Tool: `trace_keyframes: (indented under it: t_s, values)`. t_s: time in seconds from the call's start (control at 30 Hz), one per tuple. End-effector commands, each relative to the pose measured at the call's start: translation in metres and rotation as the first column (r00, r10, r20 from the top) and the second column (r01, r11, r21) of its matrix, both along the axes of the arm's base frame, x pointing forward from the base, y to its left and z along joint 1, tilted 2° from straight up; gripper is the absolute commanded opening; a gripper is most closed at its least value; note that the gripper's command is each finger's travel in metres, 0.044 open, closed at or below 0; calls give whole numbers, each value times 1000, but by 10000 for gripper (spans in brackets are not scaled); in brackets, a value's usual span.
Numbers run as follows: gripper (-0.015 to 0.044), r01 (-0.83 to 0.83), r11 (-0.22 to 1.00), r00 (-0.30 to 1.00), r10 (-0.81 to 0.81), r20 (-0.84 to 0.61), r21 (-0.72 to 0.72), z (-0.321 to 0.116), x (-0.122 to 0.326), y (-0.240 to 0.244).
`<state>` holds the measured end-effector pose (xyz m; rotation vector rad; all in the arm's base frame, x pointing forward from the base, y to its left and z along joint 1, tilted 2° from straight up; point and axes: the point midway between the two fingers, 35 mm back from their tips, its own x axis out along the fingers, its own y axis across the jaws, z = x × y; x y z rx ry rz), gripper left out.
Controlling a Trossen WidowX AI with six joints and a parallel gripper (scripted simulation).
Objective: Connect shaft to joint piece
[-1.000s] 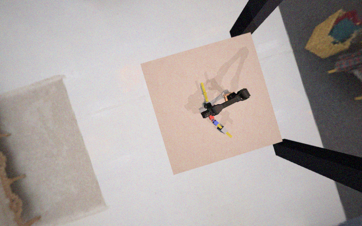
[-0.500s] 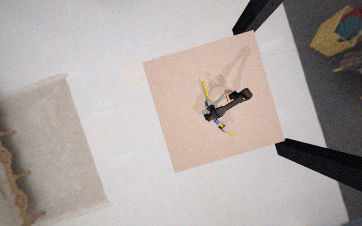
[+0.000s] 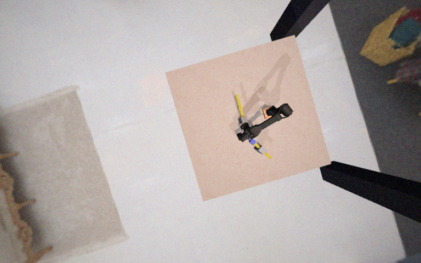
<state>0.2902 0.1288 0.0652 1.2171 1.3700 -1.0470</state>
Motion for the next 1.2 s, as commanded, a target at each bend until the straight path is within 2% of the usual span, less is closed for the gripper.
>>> trace_keyframes:
  t_s: [0.0, 0.3, 1.17]
  values:
    - [414, 4, 1000, 1000, -4, -8, 2, -5, -1, 1]
    - [182, 4, 1000, 1000, -4, -8, 2, -5, -1, 1]
    - [182, 4, 1000, 1000, -4, -8, 2, -5, -1, 1]
